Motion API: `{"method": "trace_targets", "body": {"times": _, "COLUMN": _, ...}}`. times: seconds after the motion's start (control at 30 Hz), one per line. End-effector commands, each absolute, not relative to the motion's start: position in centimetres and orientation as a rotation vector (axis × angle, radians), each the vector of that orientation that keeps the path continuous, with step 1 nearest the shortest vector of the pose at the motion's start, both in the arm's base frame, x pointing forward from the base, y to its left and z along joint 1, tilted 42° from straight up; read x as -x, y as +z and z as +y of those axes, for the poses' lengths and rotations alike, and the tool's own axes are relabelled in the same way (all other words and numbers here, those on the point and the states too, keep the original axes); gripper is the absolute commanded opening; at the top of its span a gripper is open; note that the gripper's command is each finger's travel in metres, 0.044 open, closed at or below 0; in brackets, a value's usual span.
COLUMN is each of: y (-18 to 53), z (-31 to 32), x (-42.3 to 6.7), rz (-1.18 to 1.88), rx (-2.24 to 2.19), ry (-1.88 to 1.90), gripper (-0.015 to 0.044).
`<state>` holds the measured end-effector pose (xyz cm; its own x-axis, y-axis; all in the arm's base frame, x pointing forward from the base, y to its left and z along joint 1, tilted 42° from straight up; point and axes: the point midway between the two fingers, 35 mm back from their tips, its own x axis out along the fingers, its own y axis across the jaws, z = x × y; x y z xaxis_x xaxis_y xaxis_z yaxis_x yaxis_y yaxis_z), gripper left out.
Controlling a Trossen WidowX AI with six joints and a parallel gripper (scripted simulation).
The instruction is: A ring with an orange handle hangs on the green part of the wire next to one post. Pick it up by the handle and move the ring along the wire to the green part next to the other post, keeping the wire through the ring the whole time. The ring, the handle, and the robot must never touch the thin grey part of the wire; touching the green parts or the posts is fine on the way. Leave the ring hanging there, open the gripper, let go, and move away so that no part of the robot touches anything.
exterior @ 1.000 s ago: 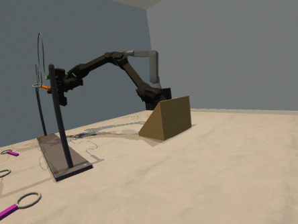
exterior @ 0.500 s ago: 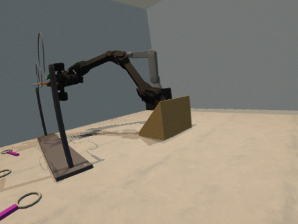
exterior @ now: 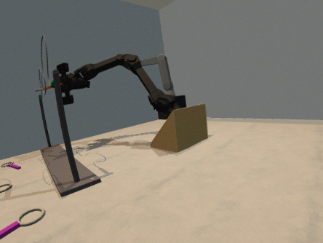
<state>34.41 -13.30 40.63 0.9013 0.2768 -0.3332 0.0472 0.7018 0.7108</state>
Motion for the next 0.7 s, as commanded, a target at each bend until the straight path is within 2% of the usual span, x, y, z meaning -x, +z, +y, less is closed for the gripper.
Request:
{"method": "trace_targets", "body": {"times": 0.0, "y": 41.5, "z": -12.5, "x": -34.4, "rz": 0.433, "rx": -0.829, "ry": 0.155, "gripper": -0.0150}}
{"method": "trace_targets", "body": {"times": 0.67, "y": 43.8, "z": -10.9, "x": -34.4, "rz": 0.423, "rx": -0.983, "ry": 0.192, "gripper": -0.0150}}
